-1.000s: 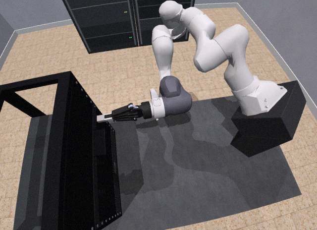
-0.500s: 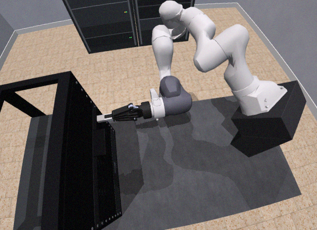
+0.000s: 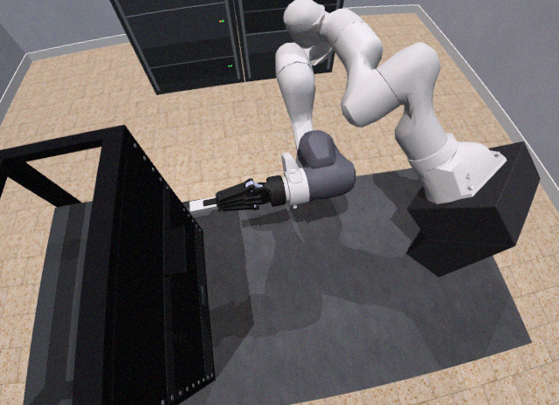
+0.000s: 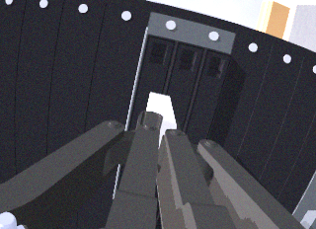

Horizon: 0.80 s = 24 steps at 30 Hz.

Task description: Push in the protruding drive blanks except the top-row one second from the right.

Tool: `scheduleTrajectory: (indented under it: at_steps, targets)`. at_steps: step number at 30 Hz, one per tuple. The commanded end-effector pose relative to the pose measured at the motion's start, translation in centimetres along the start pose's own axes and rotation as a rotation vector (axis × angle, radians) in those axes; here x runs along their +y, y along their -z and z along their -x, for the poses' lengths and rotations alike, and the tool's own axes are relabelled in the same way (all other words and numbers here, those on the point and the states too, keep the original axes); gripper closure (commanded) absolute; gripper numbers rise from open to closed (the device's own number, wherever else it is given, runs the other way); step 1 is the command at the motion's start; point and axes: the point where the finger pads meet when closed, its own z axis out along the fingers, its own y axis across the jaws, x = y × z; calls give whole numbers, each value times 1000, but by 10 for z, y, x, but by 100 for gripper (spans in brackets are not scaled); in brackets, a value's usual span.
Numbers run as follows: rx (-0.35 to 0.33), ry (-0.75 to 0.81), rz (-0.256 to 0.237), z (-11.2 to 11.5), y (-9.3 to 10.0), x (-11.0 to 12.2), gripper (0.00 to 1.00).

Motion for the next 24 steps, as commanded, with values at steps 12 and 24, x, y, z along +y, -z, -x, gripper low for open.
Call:
scheduleTrajectory:
  at_steps: [12,24]
  targets:
    - [19,7,-15,-6,32,-3,100]
    - [19,7,-15,-6,32,-3,100]
